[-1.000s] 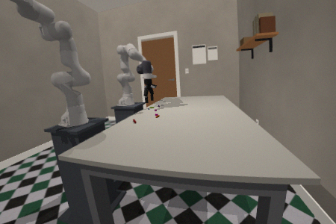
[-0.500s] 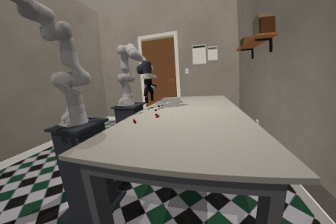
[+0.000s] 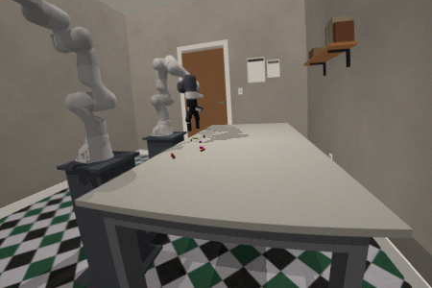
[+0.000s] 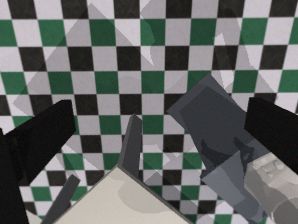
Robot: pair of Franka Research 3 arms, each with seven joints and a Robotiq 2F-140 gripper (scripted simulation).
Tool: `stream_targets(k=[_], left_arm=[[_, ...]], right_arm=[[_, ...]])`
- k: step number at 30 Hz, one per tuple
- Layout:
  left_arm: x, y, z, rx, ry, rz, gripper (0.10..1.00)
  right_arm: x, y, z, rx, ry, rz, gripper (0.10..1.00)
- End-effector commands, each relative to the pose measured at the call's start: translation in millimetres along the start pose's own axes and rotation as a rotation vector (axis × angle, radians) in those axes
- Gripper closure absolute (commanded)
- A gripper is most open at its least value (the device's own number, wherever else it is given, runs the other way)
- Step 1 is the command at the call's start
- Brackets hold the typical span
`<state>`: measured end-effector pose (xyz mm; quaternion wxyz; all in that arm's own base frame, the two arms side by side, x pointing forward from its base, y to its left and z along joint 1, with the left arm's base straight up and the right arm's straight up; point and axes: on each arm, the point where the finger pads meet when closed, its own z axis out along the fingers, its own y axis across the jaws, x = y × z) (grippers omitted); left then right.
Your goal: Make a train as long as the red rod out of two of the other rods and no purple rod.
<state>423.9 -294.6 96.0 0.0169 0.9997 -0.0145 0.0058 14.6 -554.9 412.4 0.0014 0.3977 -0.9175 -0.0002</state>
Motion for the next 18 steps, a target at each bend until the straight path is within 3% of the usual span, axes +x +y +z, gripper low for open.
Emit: stream_targets(k=[1, 7, 12, 15, 18], left_arm=[[10.3, 19.9, 0.6, 0.017, -0.023, -0.009, 0.098], [61.5, 101.7, -4.1, 0.008, -0.028, 0.009, 0.098], [100.9, 164.8, 3.0, 0.012, -0.025, -0.003, 0.098], [117.8, 190.9, 10.9, 0.019, -0.02, -0.02, 0.098], [122.1, 197.3, 13.5, 0.022, -0.019, -0.026, 0.098]], right_arm=[[-0.6, 0.2, -0.6, 0.001, -0.002, 0.006, 0.098], [-0.6, 0.2, -0.6, 0.001, -0.002, 0.006, 0.098], [-0.6, 0.2, -0.6, 0.001, -0.002, 0.006, 0.098], [-0.6, 0.2, -0.6, 0.001, -0.002, 0.006, 0.098], [-0.6, 0.2, -0.6, 0.001, -0.002, 0.006, 0.098]])
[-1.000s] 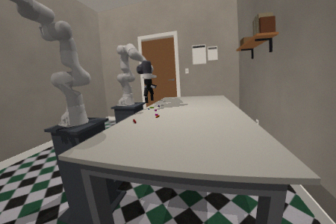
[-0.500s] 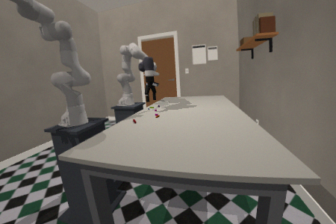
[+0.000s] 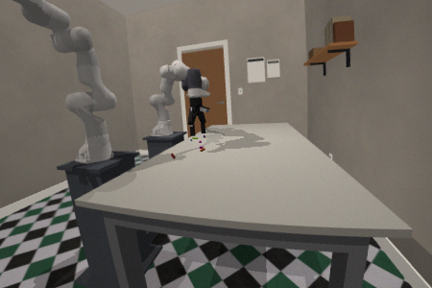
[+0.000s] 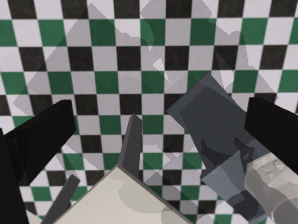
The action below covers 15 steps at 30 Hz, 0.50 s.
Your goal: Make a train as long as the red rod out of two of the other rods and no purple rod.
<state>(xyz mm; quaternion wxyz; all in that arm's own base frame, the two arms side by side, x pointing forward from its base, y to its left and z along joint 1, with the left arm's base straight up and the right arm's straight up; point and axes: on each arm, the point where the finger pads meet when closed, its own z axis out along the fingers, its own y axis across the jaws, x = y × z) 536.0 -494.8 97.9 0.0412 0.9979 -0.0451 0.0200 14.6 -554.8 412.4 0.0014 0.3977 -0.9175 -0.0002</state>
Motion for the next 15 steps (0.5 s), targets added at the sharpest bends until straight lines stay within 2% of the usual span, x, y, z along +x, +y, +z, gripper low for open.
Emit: stream_targets(k=[1, 6, 15], left_arm=[[7.9, 4.8, 10.3, 0.073, -0.045, -0.093, 0.098], [17.9, 17.3, 19.3, 0.082, -0.04, -0.112, 0.098], [18.9, 18.6, 20.3, 0.083, -0.039, -0.114, 0.098]], right_arm=[[-0.6, 0.2, -0.6, 0.001, -0.002, 0.006, 0.098], [-0.6, 0.2, -0.6, 0.001, -0.002, 0.006, 0.098], [-0.6, 0.2, -0.6, 0.001, -0.002, 0.006, 0.098]])
